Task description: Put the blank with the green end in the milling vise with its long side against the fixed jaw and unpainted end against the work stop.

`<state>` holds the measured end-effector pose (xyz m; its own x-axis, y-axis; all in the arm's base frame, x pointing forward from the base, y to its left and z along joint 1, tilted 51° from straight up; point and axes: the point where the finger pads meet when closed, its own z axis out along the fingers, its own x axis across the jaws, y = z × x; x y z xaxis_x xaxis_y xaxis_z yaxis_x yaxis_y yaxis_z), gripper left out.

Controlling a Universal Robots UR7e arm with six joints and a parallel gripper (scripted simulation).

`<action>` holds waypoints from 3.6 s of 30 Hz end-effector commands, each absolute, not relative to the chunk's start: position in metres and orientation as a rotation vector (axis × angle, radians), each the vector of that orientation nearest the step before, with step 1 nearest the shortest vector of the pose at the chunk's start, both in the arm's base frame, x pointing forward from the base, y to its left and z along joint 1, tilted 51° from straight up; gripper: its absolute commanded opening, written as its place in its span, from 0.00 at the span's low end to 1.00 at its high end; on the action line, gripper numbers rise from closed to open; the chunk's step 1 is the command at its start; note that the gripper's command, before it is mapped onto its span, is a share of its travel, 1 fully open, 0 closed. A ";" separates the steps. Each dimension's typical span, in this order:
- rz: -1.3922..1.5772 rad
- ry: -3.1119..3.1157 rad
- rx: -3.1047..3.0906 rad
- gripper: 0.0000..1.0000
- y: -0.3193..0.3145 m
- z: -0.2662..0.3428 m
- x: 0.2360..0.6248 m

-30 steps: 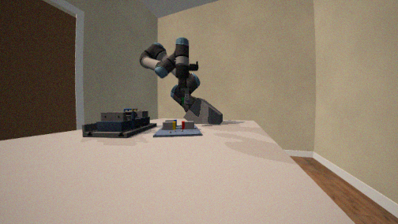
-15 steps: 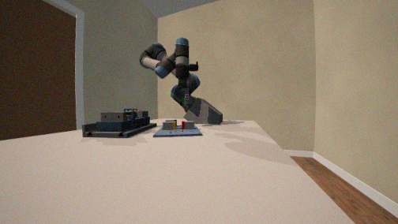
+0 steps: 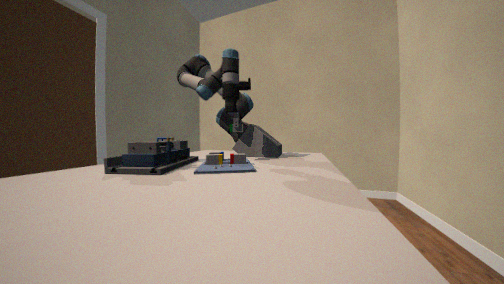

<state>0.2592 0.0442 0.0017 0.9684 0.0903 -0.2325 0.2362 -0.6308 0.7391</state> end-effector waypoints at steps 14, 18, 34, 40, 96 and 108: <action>-0.200 0.189 2.252 0.00 0.018 0.027 0.294; -0.200 0.189 2.252 0.00 0.018 0.027 0.294; -0.200 0.189 2.252 0.00 -0.007 0.053 0.328; -0.200 0.189 2.252 0.00 -0.007 0.053 0.328; -0.200 0.189 2.252 0.00 -0.102 0.147 0.453; -0.200 0.189 2.252 0.00 -0.115 0.159 0.470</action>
<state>0.4685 -0.1141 0.1582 0.9758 0.0675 -0.2080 0.2032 -0.6311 0.7486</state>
